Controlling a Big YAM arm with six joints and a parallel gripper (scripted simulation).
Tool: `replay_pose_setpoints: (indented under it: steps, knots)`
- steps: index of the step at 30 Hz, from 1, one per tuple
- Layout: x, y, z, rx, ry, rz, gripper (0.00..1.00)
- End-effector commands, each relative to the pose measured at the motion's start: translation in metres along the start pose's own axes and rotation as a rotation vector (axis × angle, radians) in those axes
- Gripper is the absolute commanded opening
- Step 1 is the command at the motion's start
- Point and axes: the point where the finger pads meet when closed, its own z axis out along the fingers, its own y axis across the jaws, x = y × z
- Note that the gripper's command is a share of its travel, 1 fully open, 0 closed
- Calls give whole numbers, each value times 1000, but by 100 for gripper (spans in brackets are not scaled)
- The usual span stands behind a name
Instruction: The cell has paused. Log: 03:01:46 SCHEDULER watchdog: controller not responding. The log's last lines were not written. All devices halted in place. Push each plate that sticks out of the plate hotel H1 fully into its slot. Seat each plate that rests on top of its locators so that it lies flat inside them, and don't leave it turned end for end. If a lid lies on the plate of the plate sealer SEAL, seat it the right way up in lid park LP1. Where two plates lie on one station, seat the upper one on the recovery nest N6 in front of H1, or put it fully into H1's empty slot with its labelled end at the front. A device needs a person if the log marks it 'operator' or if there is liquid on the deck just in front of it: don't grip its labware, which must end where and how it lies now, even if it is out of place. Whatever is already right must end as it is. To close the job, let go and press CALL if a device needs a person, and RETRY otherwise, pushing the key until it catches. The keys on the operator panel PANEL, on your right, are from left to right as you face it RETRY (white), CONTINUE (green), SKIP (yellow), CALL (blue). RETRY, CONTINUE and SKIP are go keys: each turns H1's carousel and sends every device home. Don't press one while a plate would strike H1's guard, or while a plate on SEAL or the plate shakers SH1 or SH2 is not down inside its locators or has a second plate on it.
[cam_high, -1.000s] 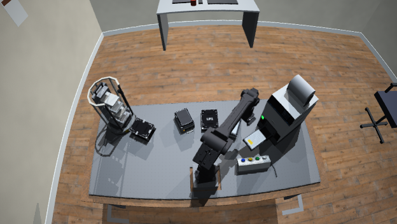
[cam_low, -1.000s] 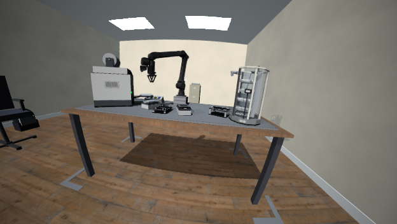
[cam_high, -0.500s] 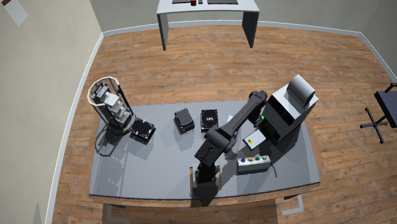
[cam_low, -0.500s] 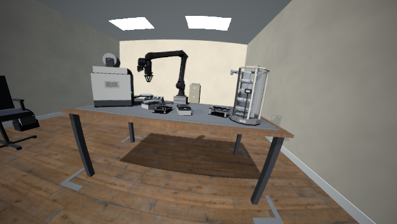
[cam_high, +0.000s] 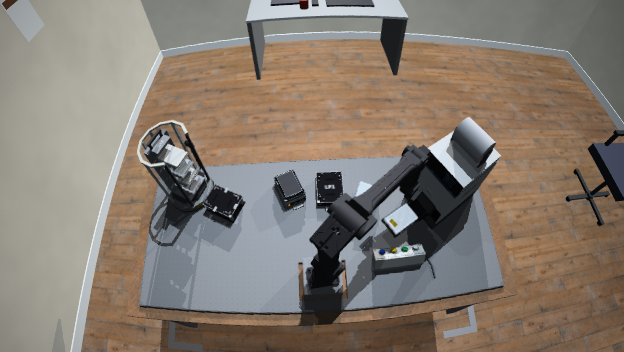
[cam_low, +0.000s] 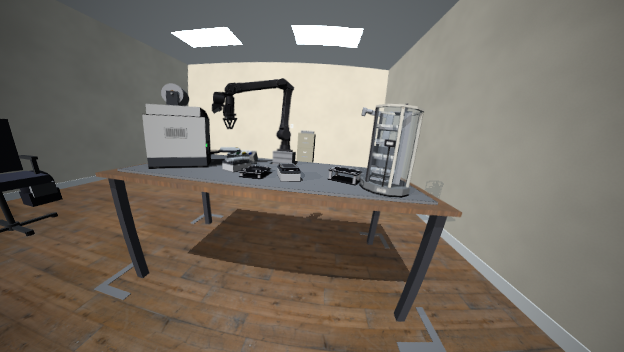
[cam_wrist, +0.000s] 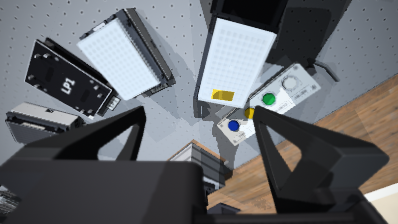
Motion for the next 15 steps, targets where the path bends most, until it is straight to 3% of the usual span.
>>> replay_pose_setpoints:
  steps: [1,15]
  knots:
    - [-15,4,-8,-1,-20,-114,100]
    - [-15,4,-8,2,-20,-394,100]
